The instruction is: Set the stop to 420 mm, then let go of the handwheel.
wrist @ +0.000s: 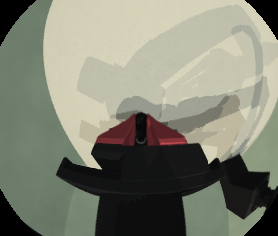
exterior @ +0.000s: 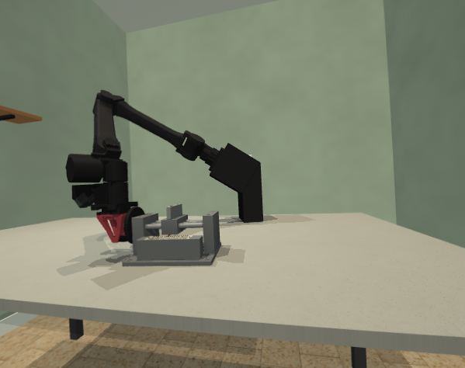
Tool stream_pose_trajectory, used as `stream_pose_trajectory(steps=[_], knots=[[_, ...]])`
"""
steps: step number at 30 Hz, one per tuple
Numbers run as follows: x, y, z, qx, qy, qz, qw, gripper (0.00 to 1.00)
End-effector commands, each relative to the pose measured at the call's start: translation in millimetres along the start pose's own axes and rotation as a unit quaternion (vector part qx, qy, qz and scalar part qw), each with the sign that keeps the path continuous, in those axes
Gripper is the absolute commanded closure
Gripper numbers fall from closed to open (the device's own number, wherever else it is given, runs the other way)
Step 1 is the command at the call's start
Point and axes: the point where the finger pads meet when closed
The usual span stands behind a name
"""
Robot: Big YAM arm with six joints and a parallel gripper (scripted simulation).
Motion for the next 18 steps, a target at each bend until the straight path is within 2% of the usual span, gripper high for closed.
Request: stream_pose_trajectory(steps=[1,12,13,18], knots=[[4.5,-14.3,-15.5,0.016,0.003,0.006,1.000,0.94],[-4.8,-10.8,-26.9,0.010,-0.007,-0.004,1.000,0.94],[7.4,-18.3,-28.6,0.017,0.003,0.003,1.000,0.94],[8.5,-17.8,-31.8,0.018,0.004,0.006,1.000,0.94]])
Point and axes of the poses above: the point where the finger pads meet when closed, its own y axis back along the fingers, its own z axis across the jaws, x = y × z, and after that the axes turned 15 degrees about y, right-handed
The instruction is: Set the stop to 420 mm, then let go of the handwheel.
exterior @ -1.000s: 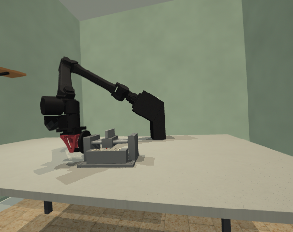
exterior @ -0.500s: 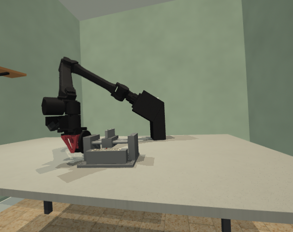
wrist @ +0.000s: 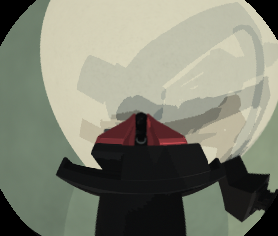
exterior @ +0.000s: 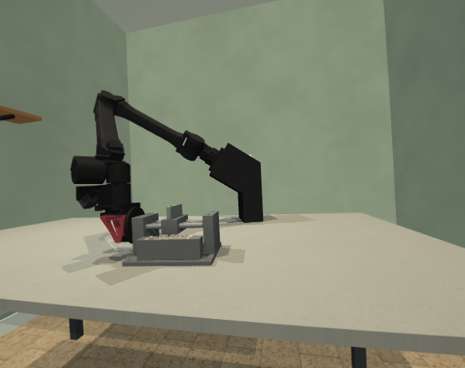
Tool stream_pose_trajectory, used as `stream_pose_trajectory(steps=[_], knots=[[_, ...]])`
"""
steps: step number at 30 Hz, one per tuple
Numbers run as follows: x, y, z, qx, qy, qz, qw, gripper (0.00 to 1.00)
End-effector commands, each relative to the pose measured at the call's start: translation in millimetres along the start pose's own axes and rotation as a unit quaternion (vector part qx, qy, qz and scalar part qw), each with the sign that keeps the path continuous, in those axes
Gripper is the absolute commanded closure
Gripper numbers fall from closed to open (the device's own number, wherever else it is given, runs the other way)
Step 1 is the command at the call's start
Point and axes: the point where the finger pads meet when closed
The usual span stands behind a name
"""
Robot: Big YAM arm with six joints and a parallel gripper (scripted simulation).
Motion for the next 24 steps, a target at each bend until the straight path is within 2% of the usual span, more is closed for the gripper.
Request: stream_pose_trajectory(steps=[1,5,9,11,12,16,20,24], knots=[[4.5,-13.6,-20.8,0.022,0.003,0.006,1.000,0.94],[-6.7,-4.1,-23.7,0.018,-0.008,-0.001,1.000,0.94],[-4.7,-0.7,-27.9,0.019,-0.011,0.001,1.000,0.94],[-4.7,-0.7,-27.9,0.019,-0.011,0.001,1.000,0.94],[2.5,-4.2,-28.7,0.022,-0.004,0.005,1.000,0.94],[-2.3,-0.3,-29.5,0.020,-0.009,0.002,1.000,0.94],[2.6,-3.1,-28.4,0.023,-0.005,0.005,1.000,0.94],[-1.0,-5.1,-17.2,0.022,-0.006,0.004,1.000,0.94]])
Point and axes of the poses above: the point where the finger pads meet when closed, its own y axis back along the fingers, its own z axis across the jaws, x = y × z, and after that the axes turned 15 degrees about y, right-handed
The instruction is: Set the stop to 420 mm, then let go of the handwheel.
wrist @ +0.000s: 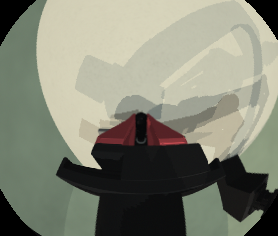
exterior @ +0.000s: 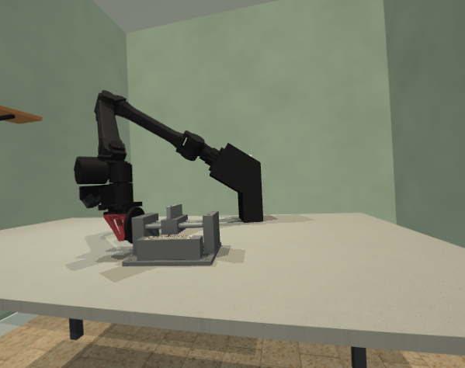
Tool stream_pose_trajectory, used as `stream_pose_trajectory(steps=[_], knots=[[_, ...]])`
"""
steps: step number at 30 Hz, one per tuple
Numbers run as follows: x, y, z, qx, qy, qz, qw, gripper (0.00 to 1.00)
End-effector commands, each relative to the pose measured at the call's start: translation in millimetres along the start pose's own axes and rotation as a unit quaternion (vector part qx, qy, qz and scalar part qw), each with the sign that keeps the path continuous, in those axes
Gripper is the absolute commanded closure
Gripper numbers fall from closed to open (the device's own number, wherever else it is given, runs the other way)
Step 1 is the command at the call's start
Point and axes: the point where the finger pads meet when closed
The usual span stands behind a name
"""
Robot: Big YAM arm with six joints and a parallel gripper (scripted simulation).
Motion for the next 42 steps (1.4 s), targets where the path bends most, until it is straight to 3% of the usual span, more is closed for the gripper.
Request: stream_pose_trajectory(steps=[1,24,28,35,42], knots=[[-3.3,-3.4,0.0,0.013,-0.005,0.000,1.000,0.94],[-4.0,1.8,6.9,0.007,-0.003,-0.002,1.000,0.94],[-11.7,5.3,-8.5,0.006,-0.012,-0.009,1.000,0.94],[-5.2,10.5,-30.7,0.009,-0.009,-0.008,1.000,0.94],[7.0,5.2,-33.8,0.017,0.000,0.001,1.000,0.94]])
Point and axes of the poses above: the point where the finger pads meet when closed, its own y axis back along the fingers, its own z axis across the jaws, x = y × z, and after that the axes turned 15 degrees about y, right-handed
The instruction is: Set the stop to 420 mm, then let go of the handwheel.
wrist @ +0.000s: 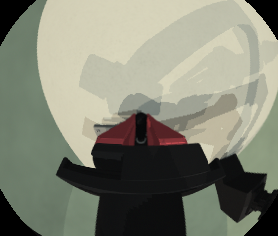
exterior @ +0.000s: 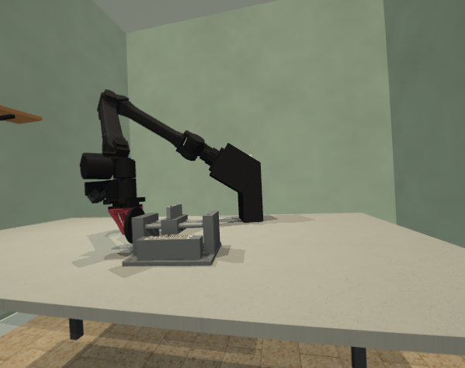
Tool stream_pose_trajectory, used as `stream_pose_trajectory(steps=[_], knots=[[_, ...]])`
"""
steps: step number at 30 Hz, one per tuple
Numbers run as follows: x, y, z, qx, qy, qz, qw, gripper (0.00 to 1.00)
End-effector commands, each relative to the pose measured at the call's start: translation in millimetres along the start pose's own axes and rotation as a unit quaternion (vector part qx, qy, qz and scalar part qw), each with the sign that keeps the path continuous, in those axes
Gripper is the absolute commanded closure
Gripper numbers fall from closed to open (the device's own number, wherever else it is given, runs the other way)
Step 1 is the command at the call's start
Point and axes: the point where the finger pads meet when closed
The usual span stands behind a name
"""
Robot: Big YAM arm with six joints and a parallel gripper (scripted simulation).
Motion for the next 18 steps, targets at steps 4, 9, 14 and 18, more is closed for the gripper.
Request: stream_pose_trajectory(steps=[4,9,14,18], knots=[[-2.8,10.9,-10.2,0.010,-0.004,-0.006,1.000,0.94],[0.8,27.2,-5.3,0.003,0.000,-0.006,1.000,0.94],[-3.2,16.9,-18.2,0.019,-0.007,-0.004,1.000,0.94],[-4.0,22.8,-14.5,0.014,-0.007,-0.006,1.000,0.94]])
Point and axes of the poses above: the point where the finger pads meet when closed, its own y axis back along the fingers, its own z axis across the jaws, x = y × z, and after that the axes turned 15 degrees about y, right-handed
